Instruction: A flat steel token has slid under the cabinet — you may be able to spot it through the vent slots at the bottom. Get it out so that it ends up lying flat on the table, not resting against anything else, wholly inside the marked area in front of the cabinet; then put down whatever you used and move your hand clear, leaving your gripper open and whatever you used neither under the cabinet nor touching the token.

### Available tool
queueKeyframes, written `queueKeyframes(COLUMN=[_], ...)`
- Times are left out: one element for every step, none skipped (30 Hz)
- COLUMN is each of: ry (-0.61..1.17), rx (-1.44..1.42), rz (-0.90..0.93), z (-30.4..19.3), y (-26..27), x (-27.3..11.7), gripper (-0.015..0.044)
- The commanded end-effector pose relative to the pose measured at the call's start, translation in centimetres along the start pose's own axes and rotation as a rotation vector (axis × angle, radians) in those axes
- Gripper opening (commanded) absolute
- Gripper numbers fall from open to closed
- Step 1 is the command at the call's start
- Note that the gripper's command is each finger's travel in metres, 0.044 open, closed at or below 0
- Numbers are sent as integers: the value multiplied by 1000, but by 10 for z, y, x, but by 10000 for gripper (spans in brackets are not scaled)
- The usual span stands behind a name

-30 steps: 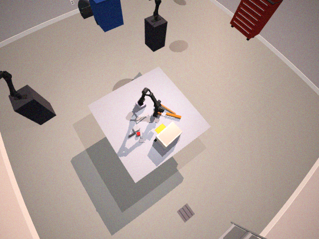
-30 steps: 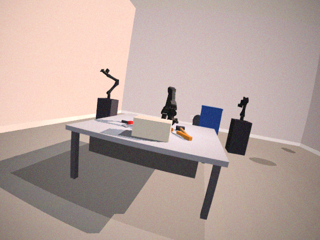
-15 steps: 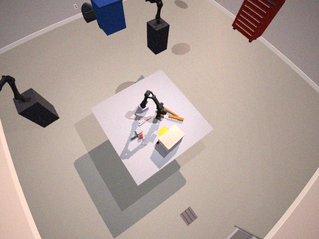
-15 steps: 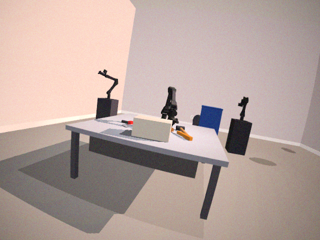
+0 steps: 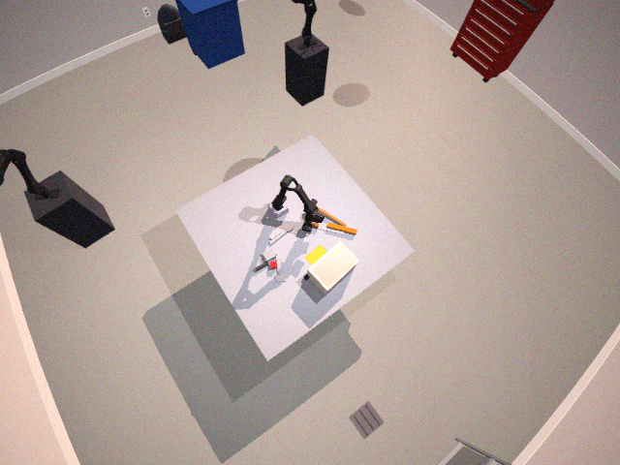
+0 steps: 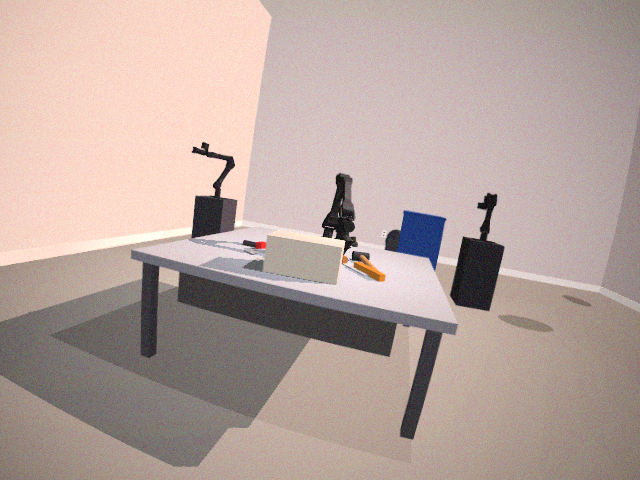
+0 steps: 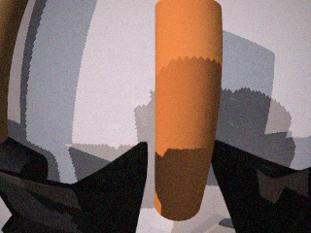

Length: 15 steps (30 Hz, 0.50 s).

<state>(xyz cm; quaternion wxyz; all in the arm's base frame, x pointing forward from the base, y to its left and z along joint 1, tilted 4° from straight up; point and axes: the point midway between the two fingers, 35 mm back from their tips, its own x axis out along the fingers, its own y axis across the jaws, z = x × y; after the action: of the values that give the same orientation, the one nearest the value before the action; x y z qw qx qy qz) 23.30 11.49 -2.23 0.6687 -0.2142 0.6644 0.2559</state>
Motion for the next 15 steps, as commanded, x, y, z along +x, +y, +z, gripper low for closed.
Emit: queueKeyframes(ry=[-2, -2, -2, -2, -2, -2, -2, -2, -2, -2, -2, -2, -2, -2, -2], rx=[0, 1, 1, 2, 2, 3, 4, 4, 4, 4, 4, 5, 7, 9, 11], rz=[6, 6, 6, 6, 6, 6, 6, 6, 6, 6, 6, 6, 6, 6, 6], z=[0, 0, 0, 0, 0, 0, 0, 0, 0, 0, 0, 0, 0, -1, -1], y=[0, 0, 0, 0, 0, 0, -1, -1, -1, -1, -1, -1, -1, -1, -1], x=[0, 0, 0, 1, 1, 2, 2, 2, 2, 2, 2, 2, 2, 3, 4], gripper=[253, 270, 270, 270, 270, 270, 270, 270, 270, 270, 270, 270, 270, 270, 270])
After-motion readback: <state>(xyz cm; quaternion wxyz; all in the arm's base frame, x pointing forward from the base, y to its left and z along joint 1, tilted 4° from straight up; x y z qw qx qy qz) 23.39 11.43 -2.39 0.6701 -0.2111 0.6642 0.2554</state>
